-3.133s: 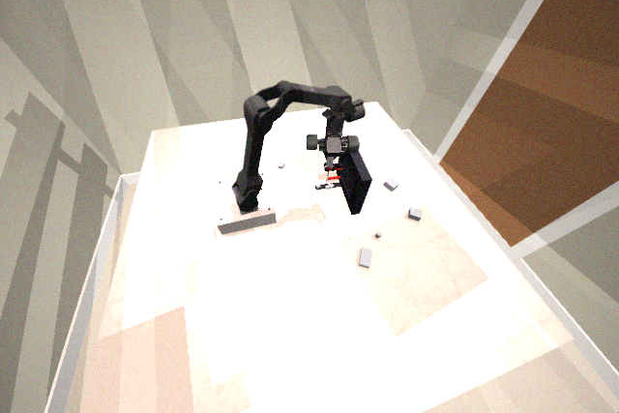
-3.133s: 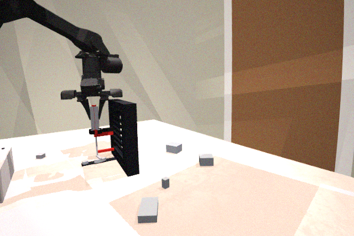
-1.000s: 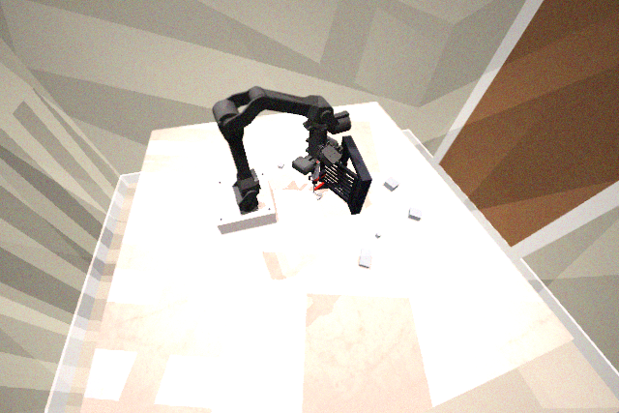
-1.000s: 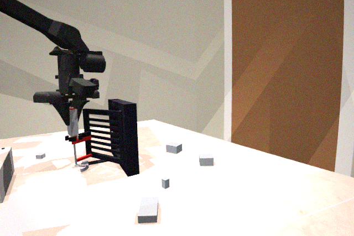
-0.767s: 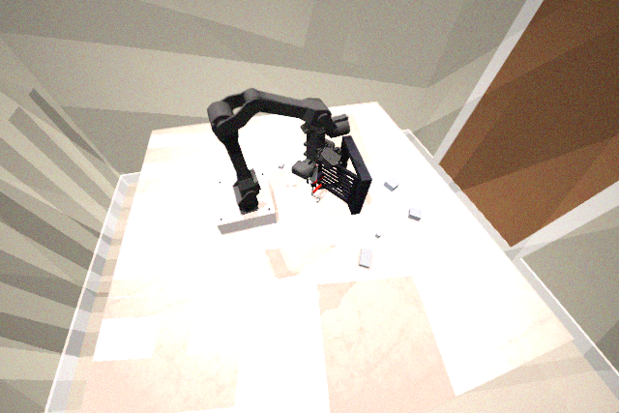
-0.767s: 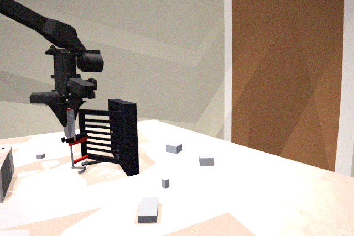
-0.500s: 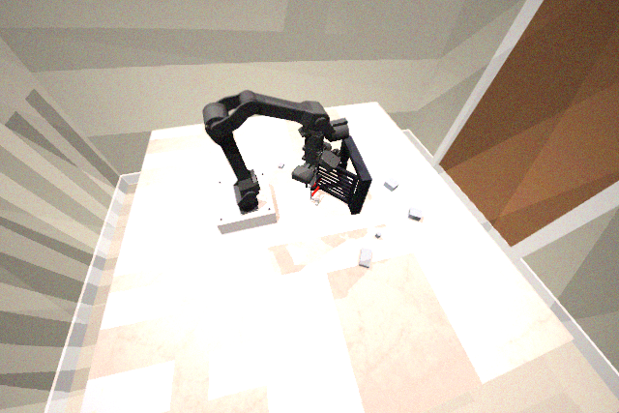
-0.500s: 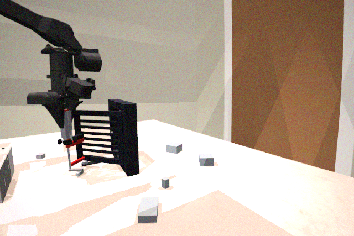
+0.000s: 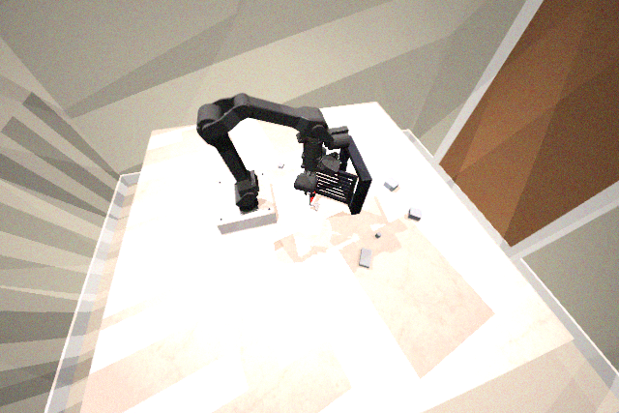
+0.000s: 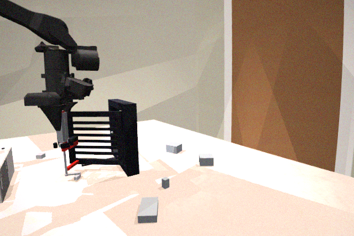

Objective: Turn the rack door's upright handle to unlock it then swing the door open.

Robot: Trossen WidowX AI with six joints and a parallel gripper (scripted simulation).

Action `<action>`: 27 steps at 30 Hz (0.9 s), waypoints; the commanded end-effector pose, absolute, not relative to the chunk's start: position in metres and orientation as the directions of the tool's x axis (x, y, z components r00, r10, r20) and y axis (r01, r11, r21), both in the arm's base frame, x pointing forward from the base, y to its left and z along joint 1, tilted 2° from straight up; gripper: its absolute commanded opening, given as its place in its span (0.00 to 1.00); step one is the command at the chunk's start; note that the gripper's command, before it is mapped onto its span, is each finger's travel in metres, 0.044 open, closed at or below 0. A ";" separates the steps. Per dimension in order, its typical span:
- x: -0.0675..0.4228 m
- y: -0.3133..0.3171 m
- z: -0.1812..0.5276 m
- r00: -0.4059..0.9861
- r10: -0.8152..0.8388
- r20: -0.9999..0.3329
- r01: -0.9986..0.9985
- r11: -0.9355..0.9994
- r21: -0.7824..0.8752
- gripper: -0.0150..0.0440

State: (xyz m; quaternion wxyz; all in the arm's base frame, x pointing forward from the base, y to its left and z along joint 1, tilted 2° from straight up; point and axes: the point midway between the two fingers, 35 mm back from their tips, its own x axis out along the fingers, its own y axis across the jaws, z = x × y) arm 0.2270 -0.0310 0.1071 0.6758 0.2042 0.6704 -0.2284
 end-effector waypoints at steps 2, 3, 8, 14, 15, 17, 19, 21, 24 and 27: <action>0.224 -0.040 0.107 0.004 -0.035 -0.999 0.505 0.863 -0.028 0.29; 0.224 -0.042 0.107 0.004 -0.035 -0.999 0.494 0.869 -0.029 0.29; 0.221 -0.051 0.108 0.003 -0.036 -0.999 0.438 0.898 -0.031 0.29; 0.218 -0.062 0.108 0.003 -0.037 -0.999 0.369 0.929 -0.034 0.29; 0.217 -0.064 0.108 0.003 -0.038 -0.999 0.358 0.933 -0.034 0.29; 0.217 -0.068 0.108 0.003 -0.038 -0.999 0.334 0.942 -0.035 0.29; 0.216 -0.072 0.108 0.003 -0.038 -0.999 0.311 0.950 -0.036 0.29; 0.216 -0.076 0.108 0.003 -0.039 -0.999 0.287 0.957 -0.036 0.29; 0.215 -0.081 0.109 0.003 -0.039 -0.999 0.251 0.967 -0.037 0.29; 0.214 -0.087 0.109 0.003 -0.040 -0.999 0.215 0.976 -0.038 0.29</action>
